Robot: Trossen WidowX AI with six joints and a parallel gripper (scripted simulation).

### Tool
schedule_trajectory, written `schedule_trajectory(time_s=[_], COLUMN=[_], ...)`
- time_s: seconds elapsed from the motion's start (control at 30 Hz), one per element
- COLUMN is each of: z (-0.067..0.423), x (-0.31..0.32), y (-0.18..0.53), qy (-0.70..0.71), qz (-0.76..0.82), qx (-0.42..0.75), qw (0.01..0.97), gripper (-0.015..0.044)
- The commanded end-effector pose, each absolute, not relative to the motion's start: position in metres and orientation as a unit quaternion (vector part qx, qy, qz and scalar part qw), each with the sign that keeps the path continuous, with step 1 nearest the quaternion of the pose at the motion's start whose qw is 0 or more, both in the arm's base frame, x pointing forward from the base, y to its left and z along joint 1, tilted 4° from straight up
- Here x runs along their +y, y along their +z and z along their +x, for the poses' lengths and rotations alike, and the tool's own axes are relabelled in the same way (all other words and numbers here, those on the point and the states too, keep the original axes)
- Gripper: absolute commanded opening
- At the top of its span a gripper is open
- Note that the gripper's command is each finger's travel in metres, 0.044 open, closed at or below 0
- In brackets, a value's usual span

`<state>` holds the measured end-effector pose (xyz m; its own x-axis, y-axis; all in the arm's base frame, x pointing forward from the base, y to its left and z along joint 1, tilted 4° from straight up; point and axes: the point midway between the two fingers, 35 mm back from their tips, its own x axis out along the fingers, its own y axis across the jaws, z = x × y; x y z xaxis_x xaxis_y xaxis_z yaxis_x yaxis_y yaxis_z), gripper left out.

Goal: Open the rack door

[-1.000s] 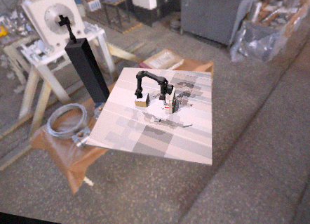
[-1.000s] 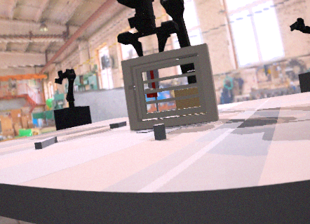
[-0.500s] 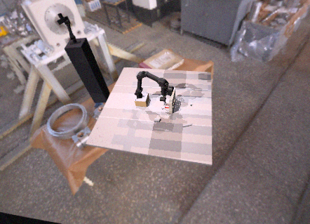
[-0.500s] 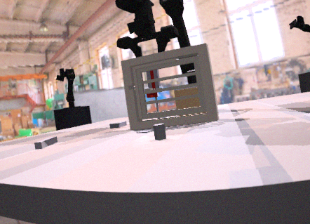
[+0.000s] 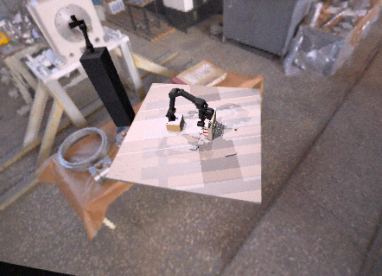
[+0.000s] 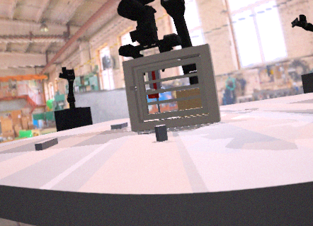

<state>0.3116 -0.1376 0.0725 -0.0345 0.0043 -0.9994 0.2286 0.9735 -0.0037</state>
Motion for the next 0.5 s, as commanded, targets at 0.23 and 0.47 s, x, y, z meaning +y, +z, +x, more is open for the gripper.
schedule_trajectory(time_s=[0.23, 0.47], z=[0.307, 0.306], x=[-0.137, -0.137], y=[0.052, 0.047], qy=[-0.081, -0.081], qz=[0.080, 0.080], qx=[0.718, 0.718], qw=[0.687, 0.687], gripper=[0.0283, 0.0230])
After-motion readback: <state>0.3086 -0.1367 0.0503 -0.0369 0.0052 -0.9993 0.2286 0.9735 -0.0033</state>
